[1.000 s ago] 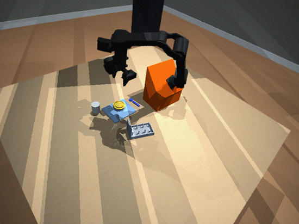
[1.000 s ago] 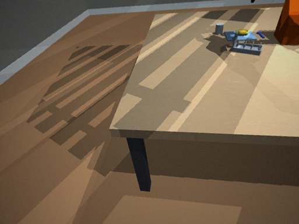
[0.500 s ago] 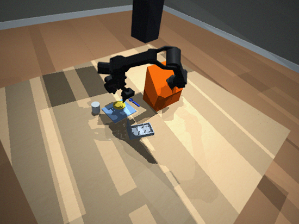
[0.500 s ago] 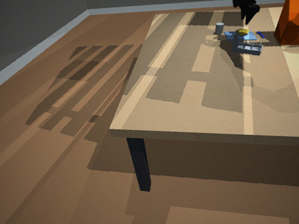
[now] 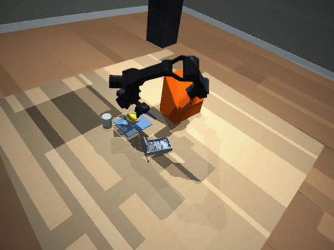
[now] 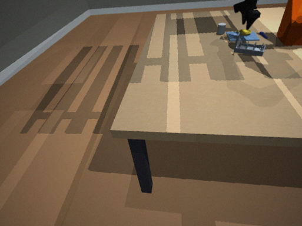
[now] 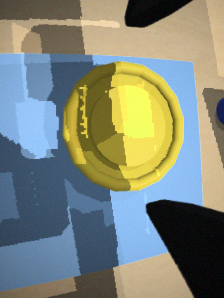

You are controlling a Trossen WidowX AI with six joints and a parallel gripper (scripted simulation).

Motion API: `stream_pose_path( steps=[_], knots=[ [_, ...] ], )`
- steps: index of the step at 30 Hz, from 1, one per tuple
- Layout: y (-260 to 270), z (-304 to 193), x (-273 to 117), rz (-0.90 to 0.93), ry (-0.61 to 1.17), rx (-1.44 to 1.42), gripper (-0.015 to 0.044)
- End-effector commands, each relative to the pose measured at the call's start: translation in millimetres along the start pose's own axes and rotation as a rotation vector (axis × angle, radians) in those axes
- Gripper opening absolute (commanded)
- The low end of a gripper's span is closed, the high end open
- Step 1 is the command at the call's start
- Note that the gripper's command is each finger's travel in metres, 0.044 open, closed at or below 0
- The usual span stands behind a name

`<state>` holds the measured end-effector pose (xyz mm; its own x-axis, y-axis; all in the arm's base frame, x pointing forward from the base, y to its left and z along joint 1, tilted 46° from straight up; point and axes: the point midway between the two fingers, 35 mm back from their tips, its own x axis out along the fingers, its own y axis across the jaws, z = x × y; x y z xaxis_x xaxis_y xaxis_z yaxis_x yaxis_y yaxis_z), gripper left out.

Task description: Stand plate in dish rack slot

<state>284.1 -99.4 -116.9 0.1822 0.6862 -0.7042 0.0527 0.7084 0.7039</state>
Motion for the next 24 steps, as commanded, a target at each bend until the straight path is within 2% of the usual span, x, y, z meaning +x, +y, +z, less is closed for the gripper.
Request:
stream_pose_path(
  steps=[1, 24],
  knots=[
    [1.0, -1.6, 8.5, 0.007, 0.001, 0.009, 0.04],
    [4.3, -2.5, 36.5, 0.011, 0.001, 0.009, 0.0393]
  ],
)
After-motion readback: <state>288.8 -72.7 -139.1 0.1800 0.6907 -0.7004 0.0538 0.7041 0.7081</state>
